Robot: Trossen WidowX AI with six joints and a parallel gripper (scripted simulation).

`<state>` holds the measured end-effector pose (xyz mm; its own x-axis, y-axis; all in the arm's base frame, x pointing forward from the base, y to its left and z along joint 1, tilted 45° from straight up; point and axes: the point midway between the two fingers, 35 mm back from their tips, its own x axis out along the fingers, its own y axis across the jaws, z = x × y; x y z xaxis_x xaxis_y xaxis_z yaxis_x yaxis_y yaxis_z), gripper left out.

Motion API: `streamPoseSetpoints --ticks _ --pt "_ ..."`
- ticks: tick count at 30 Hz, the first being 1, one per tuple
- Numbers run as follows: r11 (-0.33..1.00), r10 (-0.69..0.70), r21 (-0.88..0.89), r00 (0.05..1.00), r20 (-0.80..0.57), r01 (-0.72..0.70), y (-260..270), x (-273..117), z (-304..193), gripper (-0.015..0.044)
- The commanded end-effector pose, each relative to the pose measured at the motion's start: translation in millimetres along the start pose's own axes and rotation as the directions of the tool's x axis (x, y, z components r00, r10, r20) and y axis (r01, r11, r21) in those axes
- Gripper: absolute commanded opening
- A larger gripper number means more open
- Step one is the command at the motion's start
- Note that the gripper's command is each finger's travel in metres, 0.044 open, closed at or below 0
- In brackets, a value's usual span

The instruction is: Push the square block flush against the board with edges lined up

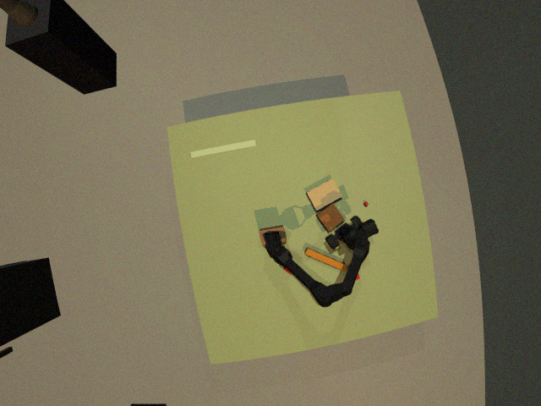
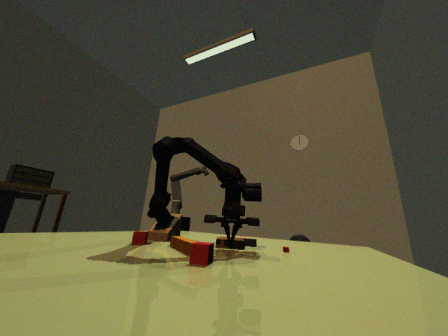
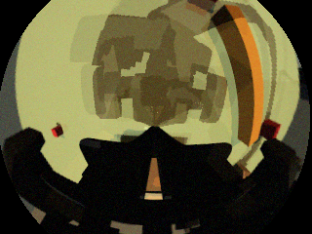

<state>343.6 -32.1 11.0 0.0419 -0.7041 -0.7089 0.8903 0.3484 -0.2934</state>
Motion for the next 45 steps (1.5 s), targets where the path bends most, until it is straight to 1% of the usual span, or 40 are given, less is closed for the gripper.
streamPoseSetpoints --ticks 1,38,45 --pt "1.000 0.006 -0.011 1.000 0.007 -0.006 0.8 3.7 -3.1 0.0000" --pt "1.000 0.008 -0.012 1.000 0.002 -0.008 2.3 3.7 -62.0 0.0000" --pt "1.000 0.009 -0.012 1.000 0.002 -0.009 3.6 3.5 -55.2 0.0000"
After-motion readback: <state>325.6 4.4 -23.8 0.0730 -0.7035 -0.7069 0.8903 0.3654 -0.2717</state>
